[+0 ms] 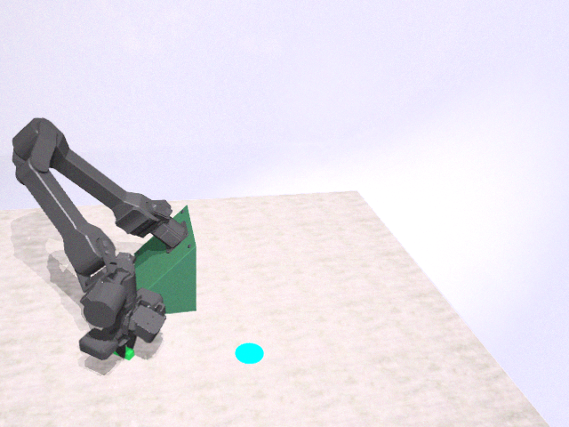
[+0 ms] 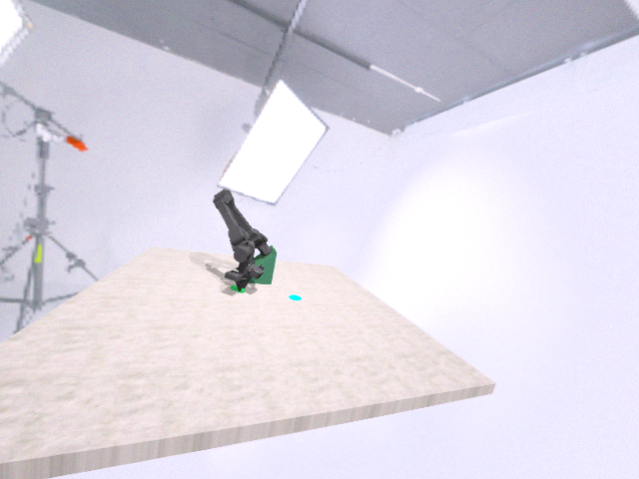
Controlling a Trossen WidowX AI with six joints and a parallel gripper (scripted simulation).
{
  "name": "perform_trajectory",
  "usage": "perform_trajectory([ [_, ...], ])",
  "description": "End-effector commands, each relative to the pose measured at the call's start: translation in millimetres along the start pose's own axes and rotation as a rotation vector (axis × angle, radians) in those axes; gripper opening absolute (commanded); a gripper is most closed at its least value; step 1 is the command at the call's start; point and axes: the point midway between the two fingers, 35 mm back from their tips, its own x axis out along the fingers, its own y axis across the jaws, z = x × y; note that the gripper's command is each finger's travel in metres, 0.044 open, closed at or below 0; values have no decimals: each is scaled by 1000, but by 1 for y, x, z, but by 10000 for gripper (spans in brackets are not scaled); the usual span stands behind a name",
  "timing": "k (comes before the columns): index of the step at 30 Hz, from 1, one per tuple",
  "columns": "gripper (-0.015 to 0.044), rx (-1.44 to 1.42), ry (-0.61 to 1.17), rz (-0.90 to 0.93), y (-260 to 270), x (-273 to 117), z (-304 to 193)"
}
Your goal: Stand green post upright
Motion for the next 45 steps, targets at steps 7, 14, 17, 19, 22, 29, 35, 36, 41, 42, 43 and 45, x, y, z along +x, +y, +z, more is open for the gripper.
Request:
perform_trajectory([
  [7, 23, -5, -7, 3, 0, -2, 2],
  [14, 23, -4, -16, 9, -2, -22, 7],
  [17, 23, -4, -18, 11, -2, -30, 8],
  [19, 23, -4, -20, 12, -2, -36, 9],
  [22, 23, -4, -21, 14, -3, -45, 10],
  [29, 23, -4, -21, 15, -3, -66, 10],
  [35, 23, -5, -18, 13, -2, -84, 8],
  [36, 23, -5, -18, 13, -2, -87, 8],
  [41, 23, -5, -14, 9, -1, -103, 5],
  [42, 23, -5, -13, 8, 0, -106, 4],
  [43, 23, -5, -12, 7, 0, -109, 3],
  [45, 23, -6, -10, 5, 0, -115, 1],
])
